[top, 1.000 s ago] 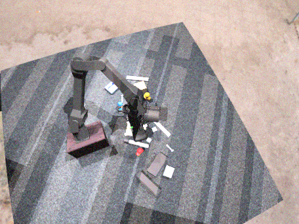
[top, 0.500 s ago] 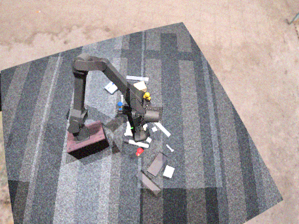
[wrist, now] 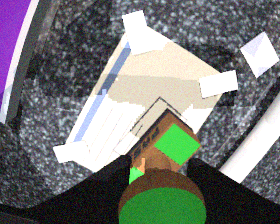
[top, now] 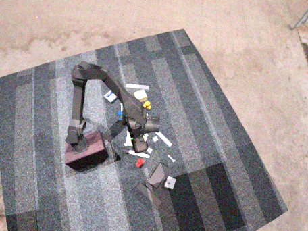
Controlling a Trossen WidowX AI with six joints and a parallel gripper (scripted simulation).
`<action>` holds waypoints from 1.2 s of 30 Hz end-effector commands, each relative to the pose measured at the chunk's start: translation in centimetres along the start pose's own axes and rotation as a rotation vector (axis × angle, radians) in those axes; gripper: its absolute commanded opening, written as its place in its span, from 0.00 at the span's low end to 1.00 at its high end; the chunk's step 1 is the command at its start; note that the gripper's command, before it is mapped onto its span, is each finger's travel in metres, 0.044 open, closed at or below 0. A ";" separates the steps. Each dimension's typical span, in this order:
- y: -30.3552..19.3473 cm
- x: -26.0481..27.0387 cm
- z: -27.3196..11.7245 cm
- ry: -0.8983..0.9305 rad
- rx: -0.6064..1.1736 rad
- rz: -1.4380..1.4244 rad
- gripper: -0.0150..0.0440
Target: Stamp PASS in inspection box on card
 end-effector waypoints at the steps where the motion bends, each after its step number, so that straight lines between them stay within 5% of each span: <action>1: -0.2 0.0 0.4 0.007 0.002 0.006 0.25; 36: -0.4 0.1 2.0 0.009 0.002 0.007 0.25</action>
Point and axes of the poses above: the point midway between the two fingers, 35 mm back from their tips, its own z axis out along the fingers, its own x axis across the jaws, y = z × x, the point moved 8 cm from there along -z, back along the fingers, and after that the axes turned 5 degrees about z, right-handed, at the moved point
